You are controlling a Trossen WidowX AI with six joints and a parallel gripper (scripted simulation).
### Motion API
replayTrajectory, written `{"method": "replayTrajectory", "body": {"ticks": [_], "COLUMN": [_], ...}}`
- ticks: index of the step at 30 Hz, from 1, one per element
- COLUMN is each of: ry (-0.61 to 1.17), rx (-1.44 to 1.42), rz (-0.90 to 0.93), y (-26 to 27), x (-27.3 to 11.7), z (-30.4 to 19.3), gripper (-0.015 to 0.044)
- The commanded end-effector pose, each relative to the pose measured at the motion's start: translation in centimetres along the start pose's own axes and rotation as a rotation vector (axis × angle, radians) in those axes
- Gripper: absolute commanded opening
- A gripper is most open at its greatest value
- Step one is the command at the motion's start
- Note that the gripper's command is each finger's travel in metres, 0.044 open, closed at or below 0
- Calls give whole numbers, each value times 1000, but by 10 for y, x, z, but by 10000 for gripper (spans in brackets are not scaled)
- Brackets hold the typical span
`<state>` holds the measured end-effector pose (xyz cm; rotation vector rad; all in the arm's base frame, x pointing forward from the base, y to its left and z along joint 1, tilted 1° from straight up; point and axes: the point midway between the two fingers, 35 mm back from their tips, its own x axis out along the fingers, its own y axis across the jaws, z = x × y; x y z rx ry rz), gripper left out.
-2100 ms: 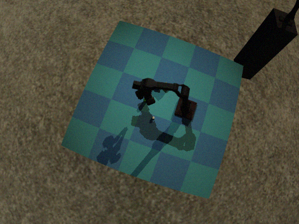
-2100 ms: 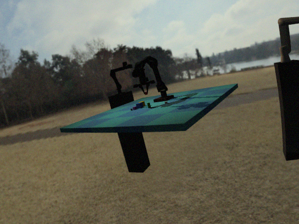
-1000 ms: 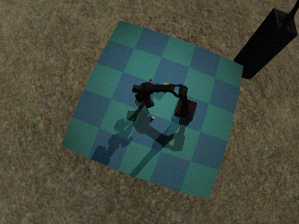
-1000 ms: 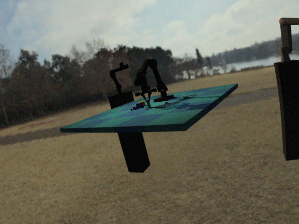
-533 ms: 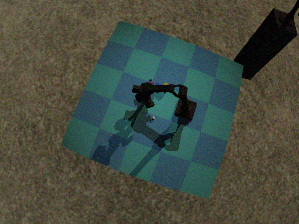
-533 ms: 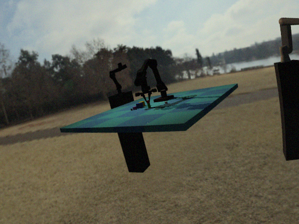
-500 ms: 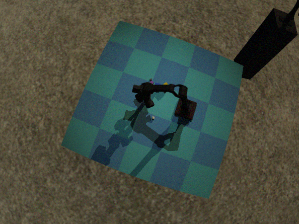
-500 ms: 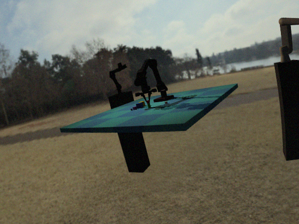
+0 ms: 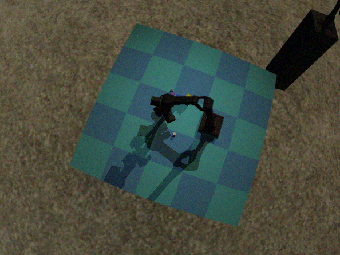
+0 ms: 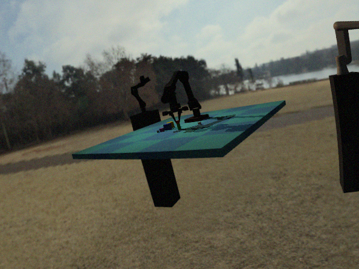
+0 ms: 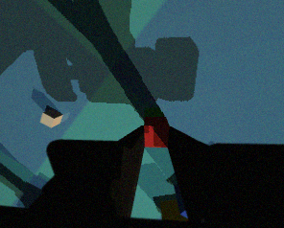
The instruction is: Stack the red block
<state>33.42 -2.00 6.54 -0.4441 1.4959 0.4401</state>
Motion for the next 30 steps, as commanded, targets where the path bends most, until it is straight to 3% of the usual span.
{"method": "replayTrajectory", "body": {"ticks": [1,11,30], "ry": [1,1,1], "rx": [0,0,0], "rz": [0,0,0], "y": [0,0,0], "x": [0,0,0], "z": [0,0,0], "gripper": [184,440,440]}}
